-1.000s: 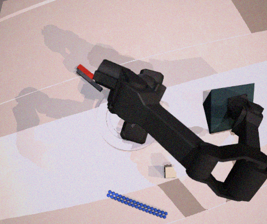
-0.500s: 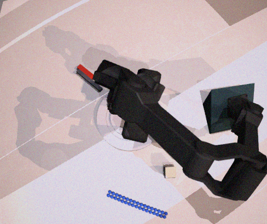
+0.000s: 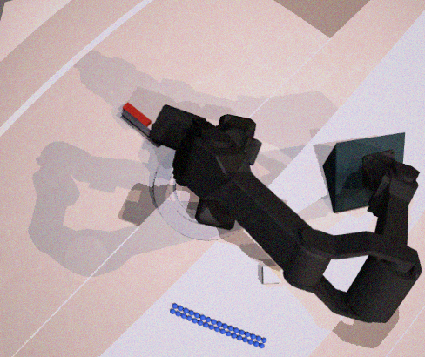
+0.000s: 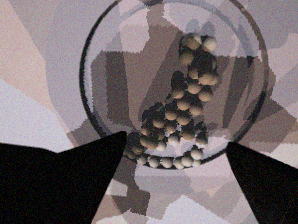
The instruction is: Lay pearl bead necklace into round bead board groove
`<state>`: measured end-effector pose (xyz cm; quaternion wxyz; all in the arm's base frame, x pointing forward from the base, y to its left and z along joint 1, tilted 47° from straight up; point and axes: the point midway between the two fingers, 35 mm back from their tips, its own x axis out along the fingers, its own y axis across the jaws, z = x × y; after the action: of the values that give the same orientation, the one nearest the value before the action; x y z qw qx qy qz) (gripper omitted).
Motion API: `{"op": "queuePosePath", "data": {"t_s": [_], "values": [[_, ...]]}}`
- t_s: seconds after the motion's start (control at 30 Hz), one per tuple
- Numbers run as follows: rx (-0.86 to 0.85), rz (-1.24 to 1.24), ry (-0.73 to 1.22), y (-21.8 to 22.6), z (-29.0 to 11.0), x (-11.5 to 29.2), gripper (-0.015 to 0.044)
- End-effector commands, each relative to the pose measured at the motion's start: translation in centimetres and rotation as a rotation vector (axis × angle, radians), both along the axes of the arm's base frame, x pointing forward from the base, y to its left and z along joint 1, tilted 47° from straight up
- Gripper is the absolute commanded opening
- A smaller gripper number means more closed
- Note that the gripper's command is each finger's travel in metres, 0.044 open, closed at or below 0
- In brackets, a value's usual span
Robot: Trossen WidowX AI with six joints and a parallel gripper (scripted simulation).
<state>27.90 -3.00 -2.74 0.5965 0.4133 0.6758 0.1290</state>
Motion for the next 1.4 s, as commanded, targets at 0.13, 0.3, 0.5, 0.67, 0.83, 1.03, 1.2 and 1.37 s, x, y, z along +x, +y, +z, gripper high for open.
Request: {"op": "queuePosePath", "data": {"t_s": [0.13, 0.3, 0.5, 0.67, 0.83, 1.03, 1.2, 1.37], "values": [[0.008, -0.007, 0.006, 0.71, -0.59, -0.05, 0.038], [0.002, 0.001, 0.003, 0.53, -0.46, -0.05, 0.0249], [0.002, 0.001, 0.003, 0.53, -0.46, -0.05, 0.0091], [0.002, 0.001, 0.003, 0.53, -0.46, -0.05, 0.0058], [0.002, 0.001, 0.003, 0.53, -0.46, -0.05, 0.0025], [0.002, 0.001, 0.003, 0.53, -0.46, -0.05, 0.0], [0.002, 0.001, 0.003, 0.53, -0.46, -0.05, 0.0], [0.004, -0.001, 0.004, 0.24, -0.18, -0.07, 0.0]]}}
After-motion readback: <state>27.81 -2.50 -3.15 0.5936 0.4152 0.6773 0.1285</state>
